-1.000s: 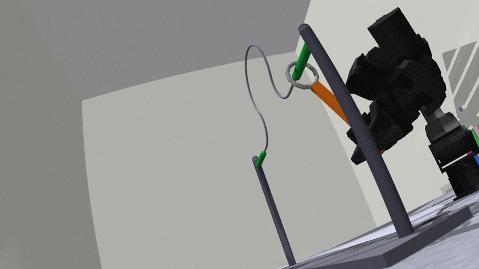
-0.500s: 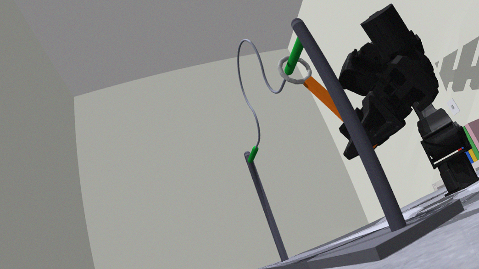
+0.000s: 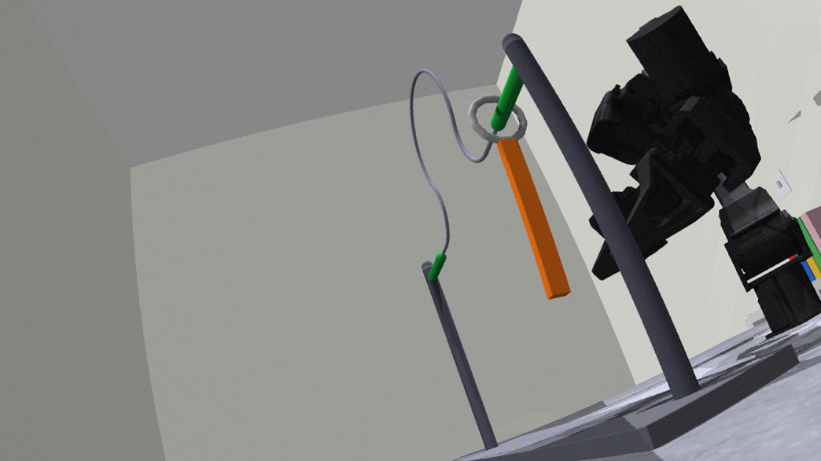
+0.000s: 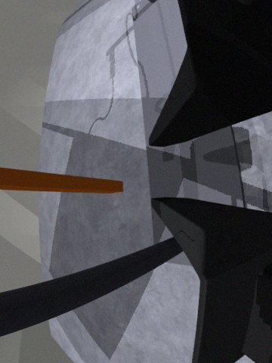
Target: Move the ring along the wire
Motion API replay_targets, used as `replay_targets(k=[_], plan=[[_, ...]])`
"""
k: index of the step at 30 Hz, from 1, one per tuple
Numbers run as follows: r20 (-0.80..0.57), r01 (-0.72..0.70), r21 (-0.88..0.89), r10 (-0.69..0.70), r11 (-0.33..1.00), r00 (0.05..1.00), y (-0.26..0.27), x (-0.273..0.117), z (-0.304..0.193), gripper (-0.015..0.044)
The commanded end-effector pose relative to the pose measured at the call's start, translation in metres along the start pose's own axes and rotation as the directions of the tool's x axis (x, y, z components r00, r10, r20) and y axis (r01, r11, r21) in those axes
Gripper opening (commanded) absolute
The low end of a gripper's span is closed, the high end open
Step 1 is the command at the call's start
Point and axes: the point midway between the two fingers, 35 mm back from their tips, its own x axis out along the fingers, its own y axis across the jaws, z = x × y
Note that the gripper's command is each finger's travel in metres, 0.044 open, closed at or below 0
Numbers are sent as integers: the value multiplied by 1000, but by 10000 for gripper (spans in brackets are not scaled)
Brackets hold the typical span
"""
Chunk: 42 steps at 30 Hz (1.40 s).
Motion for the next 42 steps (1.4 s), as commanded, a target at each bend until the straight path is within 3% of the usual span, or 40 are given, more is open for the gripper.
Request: replay_targets(k=[1,11,30,36,40,42], plan=[[3,-2,9,2,1000,1000,2,-10,2,160],[6,0,10,0,1000,1000,0,-44,1,160],[6,0,10,0,1000,1000,0,-45,1,160],[7,-5,4,5,1000,1000,-1,-85,1,318],[12,-7,3,7,1000,1000,-2,-91,2,423],[12,-7,3,7,1000,1000,-2,-91,2,440]])
